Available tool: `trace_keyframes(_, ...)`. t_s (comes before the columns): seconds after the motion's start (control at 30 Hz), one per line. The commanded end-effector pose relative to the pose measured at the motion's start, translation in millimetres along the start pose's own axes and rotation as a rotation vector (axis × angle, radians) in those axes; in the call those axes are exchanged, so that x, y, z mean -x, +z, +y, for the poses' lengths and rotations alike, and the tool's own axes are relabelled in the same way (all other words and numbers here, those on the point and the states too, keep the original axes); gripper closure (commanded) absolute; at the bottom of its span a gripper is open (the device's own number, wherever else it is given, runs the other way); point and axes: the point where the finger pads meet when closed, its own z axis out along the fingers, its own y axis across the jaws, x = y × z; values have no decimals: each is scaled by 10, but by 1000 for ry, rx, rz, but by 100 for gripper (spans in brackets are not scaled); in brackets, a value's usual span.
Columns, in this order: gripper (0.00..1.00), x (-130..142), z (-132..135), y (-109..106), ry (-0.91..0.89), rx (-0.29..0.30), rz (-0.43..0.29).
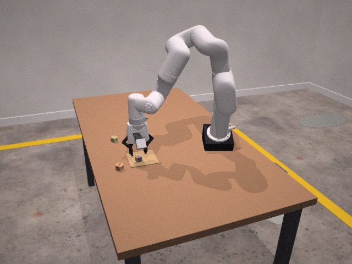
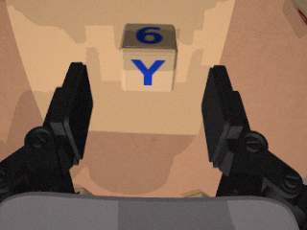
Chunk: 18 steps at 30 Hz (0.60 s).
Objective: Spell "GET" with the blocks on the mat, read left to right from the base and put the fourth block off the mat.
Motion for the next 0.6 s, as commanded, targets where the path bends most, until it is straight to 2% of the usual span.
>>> trace_keyframes(0.0,31,5,15,-13,0,4,-1)
trace_keyframes(0.33,31,5,15,-6,0,4,-1)
trace_keyframes(0.57,31,5,15,79,0,4,-1)
